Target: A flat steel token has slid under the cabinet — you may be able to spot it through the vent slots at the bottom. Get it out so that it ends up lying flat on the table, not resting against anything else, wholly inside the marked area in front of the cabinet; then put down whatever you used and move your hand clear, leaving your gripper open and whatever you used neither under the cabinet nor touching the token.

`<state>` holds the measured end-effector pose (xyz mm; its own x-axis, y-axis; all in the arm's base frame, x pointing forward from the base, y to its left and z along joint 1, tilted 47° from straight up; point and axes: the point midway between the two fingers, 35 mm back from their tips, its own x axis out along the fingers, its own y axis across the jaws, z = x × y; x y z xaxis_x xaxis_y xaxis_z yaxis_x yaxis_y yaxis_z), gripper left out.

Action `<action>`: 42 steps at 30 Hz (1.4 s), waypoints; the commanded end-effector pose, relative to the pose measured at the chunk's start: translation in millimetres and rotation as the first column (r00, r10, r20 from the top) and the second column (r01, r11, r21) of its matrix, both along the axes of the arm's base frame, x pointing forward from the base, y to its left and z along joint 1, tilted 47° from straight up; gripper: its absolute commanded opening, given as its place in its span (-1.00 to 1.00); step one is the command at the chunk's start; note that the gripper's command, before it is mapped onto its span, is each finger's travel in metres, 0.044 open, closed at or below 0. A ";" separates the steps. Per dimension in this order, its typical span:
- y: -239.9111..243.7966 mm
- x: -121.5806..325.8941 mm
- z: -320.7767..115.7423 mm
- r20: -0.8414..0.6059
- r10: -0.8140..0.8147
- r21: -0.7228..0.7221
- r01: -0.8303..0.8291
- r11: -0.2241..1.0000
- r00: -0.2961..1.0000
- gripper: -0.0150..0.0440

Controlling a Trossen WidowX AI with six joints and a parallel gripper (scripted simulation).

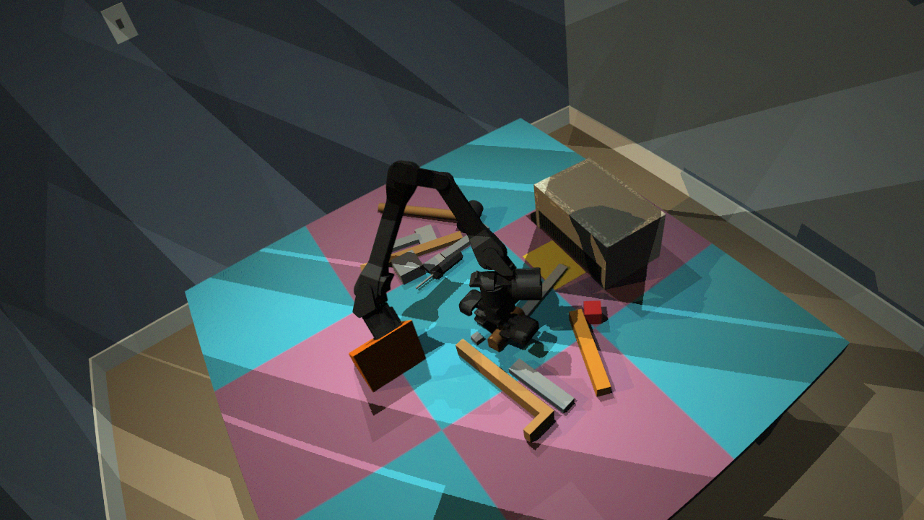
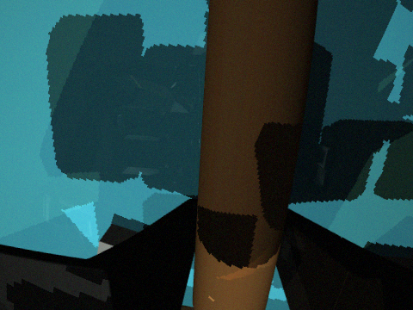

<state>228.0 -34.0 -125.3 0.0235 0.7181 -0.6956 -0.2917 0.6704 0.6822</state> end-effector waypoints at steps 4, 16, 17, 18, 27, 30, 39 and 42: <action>-1.1 0.5 0.1 -0.042 -0.047 0.002 0.047 0.999 0.998 -0.49; -0.3 -0.2 -0.3 -0.060 -0.058 0.000 0.058 0.998 0.997 0.04; -0.3 -0.2 -0.3 -0.060 -0.058 0.000 0.058 0.998 0.997 0.13; -0.3 -0.2 -0.3 -0.060 -0.058 0.000 0.058 0.998 0.997 0.19; 0.2 -0.6 -0.7 -0.057 -0.062 0.001 0.062 0.998 0.996 0.42; 0.5 -0.7 -1.3 -0.057 -0.062 0.002 0.062 0.998 0.996 0.42; 2.8 -1.4 -3.3 -0.056 -0.061 0.002 0.061 0.998 0.997 0.42; 1.4 -1.4 -2.6 -0.055 -0.056 -0.002 0.056 0.998 0.997 0.25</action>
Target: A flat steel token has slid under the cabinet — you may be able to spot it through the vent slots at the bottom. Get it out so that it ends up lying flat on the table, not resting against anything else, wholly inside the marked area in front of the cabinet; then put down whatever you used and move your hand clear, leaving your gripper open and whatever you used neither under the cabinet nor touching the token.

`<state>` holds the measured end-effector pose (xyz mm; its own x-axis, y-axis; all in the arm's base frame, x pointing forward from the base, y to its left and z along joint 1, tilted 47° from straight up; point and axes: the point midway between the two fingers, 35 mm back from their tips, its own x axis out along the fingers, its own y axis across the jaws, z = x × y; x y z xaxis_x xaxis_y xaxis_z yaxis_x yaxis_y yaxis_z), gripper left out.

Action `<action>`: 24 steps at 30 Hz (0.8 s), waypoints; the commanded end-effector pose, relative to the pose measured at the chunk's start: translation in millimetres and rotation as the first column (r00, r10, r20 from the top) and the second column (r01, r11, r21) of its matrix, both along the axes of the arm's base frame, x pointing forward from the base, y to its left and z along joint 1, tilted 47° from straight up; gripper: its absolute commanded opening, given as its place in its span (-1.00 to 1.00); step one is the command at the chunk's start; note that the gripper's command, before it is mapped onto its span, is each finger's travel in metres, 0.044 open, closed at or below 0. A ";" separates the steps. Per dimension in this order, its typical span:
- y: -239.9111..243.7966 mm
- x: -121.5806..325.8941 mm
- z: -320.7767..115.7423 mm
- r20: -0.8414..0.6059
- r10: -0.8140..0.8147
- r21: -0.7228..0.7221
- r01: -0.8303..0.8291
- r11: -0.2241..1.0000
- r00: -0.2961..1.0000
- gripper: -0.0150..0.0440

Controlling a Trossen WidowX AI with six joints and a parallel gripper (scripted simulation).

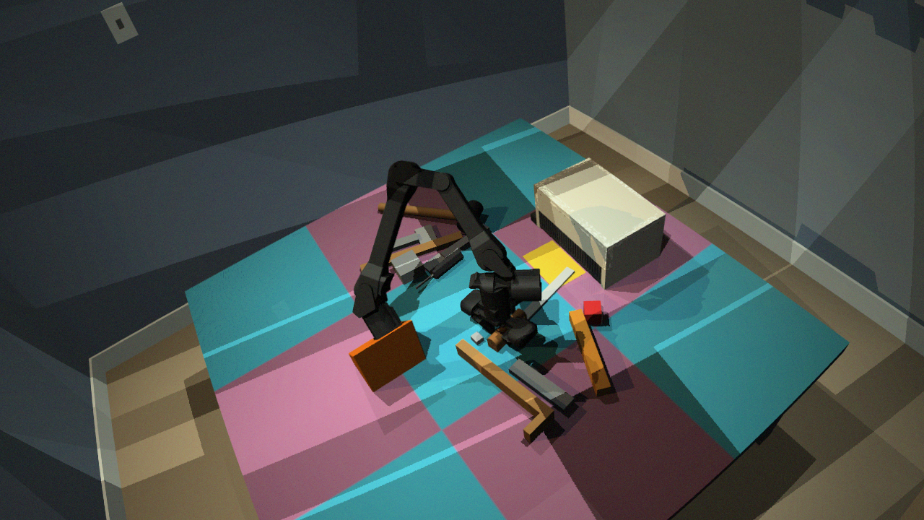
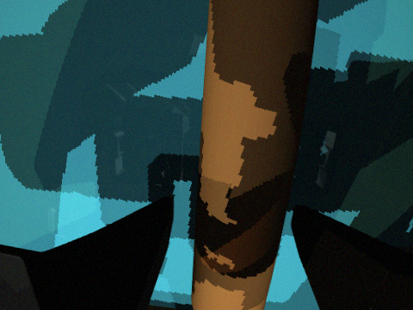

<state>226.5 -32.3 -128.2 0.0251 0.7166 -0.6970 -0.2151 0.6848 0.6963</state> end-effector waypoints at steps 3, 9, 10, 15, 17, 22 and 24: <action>-0.3 0.1 0.2 0.000 0.000 0.000 0.000 1.000 1.000 -0.02; -0.3 0.1 0.2 0.000 0.000 0.000 0.000 1.000 1.000 -0.16; -0.3 0.1 0.2 0.000 0.000 0.000 0.000 1.000 1.000 -0.18; -0.3 0.1 0.2 0.000 0.000 0.000 0.000 1.000 1.000 -0.49; -0.4 0.1 0.2 0.000 -0.001 0.000 0.001 1.000 1.000 -0.49; -0.1 5.1 0.8 -0.008 -0.009 0.001 0.009 1.000 1.000 -0.49; 0.2 8.3 1.2 -0.012 -0.015 0.001 0.015 1.000 1.000 -0.49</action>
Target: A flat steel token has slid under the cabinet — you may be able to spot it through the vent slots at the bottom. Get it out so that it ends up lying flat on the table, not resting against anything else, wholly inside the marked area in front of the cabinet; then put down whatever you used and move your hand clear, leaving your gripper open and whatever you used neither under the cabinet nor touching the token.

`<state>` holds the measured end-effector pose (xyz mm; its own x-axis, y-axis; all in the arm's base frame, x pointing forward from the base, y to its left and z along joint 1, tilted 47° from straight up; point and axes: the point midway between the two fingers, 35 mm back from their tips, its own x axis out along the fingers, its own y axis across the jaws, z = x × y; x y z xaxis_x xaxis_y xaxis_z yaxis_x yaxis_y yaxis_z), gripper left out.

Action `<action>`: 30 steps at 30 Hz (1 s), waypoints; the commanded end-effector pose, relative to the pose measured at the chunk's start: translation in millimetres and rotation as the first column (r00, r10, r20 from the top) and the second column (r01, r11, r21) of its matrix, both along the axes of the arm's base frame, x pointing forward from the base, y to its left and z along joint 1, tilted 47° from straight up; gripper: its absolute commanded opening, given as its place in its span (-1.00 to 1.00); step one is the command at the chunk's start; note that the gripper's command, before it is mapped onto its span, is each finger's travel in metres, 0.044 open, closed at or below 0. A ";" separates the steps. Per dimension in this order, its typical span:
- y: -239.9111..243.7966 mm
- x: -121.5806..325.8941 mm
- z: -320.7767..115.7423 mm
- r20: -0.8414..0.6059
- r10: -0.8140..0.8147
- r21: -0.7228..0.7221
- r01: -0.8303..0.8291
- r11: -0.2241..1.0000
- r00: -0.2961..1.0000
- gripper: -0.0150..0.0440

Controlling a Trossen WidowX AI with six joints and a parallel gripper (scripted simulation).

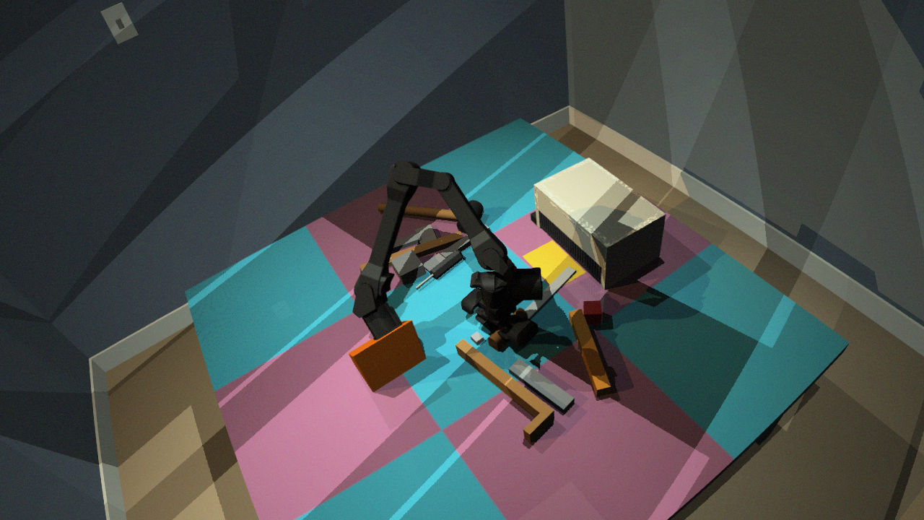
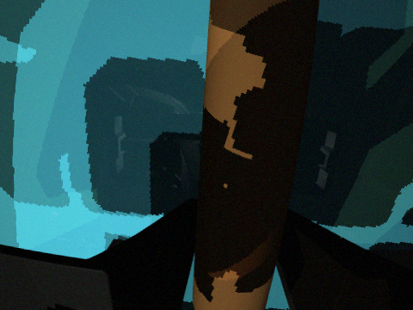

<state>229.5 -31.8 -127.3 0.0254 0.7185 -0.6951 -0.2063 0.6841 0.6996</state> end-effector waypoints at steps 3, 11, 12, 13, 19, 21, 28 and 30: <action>0.2 10.0 1.0 -0.012 -0.015 -0.001 0.015 1.000 1.000 -0.49; 1.4 22.5 2.7 -0.022 -0.026 0.001 0.026 1.000 0.999 -0.49; 1.5 24.0 2.9 -0.023 -0.027 0.001 0.027 1.000 0.999 -0.49; 1.7 25.5 3.1 -0.024 -0.028 0.001 0.028 1.000 0.999 -0.49; 2.4 34.2 4.3 -0.027 -0.031 0.001 0.031 1.000 0.999 -0.49; 2.7 37.0 4.7 -0.027 -0.032 0.002 0.032 0.999 0.999 -0.49; 3.5 46.9 6.0 -0.029 -0.034 0.002 0.034 0.999 0.999 -0.49; 3.8 49.6 6.4 -0.029 -0.034 0.002 0.034 0.999 0.999 -0.49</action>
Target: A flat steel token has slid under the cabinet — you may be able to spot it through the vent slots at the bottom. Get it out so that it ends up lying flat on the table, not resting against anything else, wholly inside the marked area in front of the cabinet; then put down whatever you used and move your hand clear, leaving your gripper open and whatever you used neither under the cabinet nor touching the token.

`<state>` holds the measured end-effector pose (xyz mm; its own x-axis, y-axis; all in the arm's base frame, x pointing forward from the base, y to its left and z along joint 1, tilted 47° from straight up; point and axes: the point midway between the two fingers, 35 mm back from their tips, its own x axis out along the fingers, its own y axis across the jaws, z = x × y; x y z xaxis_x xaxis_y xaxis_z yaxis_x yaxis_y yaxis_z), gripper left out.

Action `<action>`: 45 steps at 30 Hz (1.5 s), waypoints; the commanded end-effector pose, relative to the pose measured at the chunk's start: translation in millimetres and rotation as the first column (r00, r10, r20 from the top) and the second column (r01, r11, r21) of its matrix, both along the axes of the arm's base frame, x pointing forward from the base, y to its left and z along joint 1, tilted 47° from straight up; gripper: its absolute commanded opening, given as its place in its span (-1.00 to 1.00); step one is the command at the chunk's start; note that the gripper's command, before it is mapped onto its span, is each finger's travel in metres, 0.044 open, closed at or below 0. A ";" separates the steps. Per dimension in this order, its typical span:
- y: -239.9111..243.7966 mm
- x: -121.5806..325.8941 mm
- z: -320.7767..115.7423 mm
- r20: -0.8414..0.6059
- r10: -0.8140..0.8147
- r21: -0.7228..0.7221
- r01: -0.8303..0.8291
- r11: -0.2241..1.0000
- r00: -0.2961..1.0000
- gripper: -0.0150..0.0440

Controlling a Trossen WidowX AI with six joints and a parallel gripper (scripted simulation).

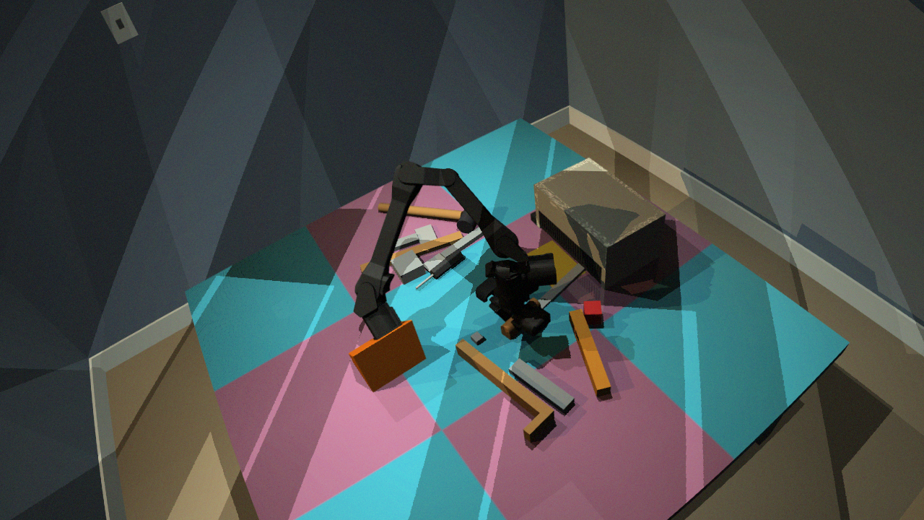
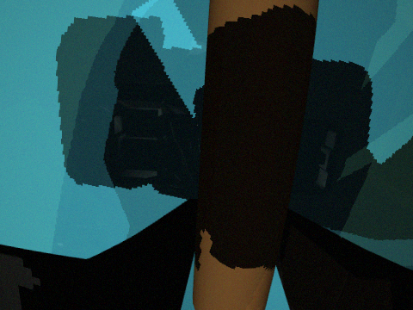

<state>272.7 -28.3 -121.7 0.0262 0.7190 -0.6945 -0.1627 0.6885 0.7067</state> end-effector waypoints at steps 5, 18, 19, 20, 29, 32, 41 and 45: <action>0.8 13.0 1.7 0.002 -0.004 0.001 0.004 1.000 1.000 -0.49; 2.2 29.8 4.0 0.002 -0.004 0.001 0.004 1.000 1.000 -0.49; 2.3 31.0 4.2 0.002 -0.004 0.001 0.004 1.000 1.000 -0.49; 2.4 32.3 4.3 0.003 -0.004 0.001 0.004 1.000 1.000 -0.49; 3.3 43.4 5.9 0.003 -0.005 0.001 0.005 1.000 1.000 -0.49; 3.6 47.0 6.4 0.003 -0.005 0.002 0.005 1.000 1.000 -0.49; 4.5 57.6 7.9 0.004 -0.005 0.002 0.005 1.000 1.000 -0.49; 4.9 62.2 8.6 0.004 -0.005 0.002 0.005 1.000 1.000 -0.49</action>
<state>329.3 -23.6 -114.0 0.0282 0.7197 -0.6937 -0.1610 0.6882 0.7074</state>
